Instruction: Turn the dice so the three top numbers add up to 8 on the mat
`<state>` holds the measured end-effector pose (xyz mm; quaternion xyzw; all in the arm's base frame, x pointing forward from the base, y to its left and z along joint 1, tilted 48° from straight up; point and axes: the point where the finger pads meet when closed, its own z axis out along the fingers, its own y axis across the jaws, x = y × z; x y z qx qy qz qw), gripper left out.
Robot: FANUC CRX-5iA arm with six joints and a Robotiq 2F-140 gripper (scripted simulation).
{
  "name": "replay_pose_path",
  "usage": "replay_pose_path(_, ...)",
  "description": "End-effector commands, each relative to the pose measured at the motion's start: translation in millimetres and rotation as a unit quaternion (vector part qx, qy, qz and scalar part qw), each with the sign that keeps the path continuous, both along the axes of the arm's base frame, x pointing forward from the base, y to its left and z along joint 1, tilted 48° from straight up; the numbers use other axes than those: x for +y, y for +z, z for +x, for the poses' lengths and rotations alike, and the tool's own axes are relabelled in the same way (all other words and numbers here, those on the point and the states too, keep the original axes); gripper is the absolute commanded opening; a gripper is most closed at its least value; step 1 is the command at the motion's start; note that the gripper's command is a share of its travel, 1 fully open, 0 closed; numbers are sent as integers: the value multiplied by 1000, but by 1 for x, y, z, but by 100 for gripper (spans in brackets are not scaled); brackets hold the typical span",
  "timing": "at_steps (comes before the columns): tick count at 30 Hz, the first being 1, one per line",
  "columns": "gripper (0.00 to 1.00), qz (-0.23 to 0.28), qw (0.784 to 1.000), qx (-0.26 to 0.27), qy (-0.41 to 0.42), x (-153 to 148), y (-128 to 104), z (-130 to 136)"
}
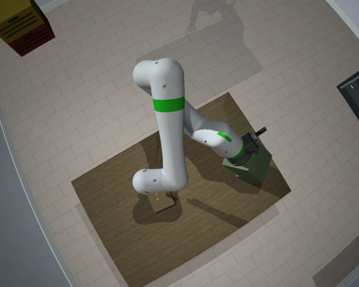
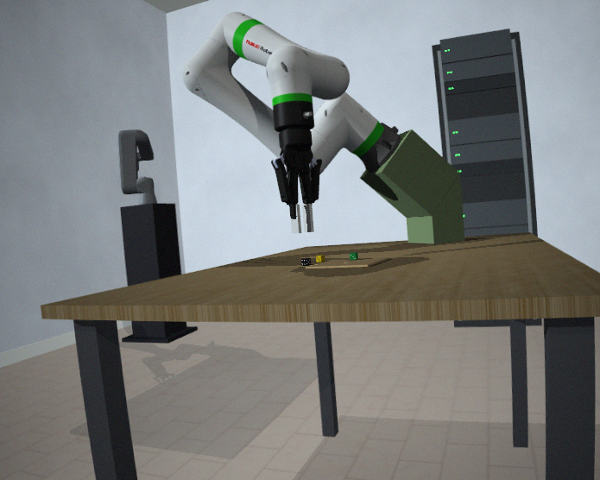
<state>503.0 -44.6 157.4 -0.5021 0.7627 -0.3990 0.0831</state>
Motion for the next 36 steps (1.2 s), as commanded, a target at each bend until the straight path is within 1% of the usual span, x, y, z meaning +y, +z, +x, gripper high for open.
replay_pose_path(1, 19, 1, 1000, 0, 0, -1, -1, 1)
replay_pose_path(36, 19, 1, 1000, 1, 0, -22, -31, 25)
